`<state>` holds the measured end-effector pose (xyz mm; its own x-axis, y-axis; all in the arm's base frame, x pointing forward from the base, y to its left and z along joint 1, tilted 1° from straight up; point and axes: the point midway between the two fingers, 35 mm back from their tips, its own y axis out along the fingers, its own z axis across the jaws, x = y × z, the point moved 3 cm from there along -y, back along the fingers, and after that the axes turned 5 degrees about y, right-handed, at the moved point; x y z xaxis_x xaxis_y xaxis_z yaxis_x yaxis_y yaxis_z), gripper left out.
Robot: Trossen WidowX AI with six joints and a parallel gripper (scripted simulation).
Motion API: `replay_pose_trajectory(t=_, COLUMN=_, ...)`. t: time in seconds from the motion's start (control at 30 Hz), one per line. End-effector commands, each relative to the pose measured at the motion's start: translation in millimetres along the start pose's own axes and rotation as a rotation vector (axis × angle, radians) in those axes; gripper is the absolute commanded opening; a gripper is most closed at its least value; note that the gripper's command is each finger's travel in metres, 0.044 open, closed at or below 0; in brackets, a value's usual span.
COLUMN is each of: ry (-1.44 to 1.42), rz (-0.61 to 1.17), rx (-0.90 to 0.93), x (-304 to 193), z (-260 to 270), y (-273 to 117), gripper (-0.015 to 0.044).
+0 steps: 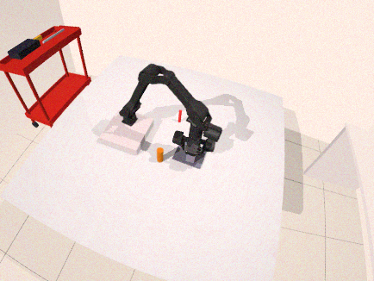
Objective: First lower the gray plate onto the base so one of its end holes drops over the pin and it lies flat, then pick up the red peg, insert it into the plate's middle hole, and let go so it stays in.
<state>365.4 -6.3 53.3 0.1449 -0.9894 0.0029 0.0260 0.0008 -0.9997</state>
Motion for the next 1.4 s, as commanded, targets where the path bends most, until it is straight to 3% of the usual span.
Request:
replay_pose_trajectory(t=0.0, ry=0.000, rz=0.000, rx=-0.001, x=0, z=0, y=0, gripper=0.0440)
replay_pose_trajectory(t=0.2, ry=-0.009, rz=0.001, rx=-0.002, x=1, z=1, y=-11, gripper=0.0440)
replay_pose_trajectory(t=0.5, ry=-0.007, rz=-0.002, rx=-0.006, x=0, z=3, y=-115, gripper=0.0440)
replay_pose_trajectory(t=0.77, ry=-0.010, rz=-0.002, rx=-0.006, x=-3, z=2, y=-118, gripper=0.0440)
replay_pose_trajectory(t=1.13, ry=-0.306, rz=0.012, rx=-0.010, x=-152, z=-86, y=-121, gripper=0.0440)
replay_pose_trajectory(t=1.37, ry=-0.402, rz=0.016, rx=-0.013, x=-182, z=-126, y=-117, gripper=0.0440)
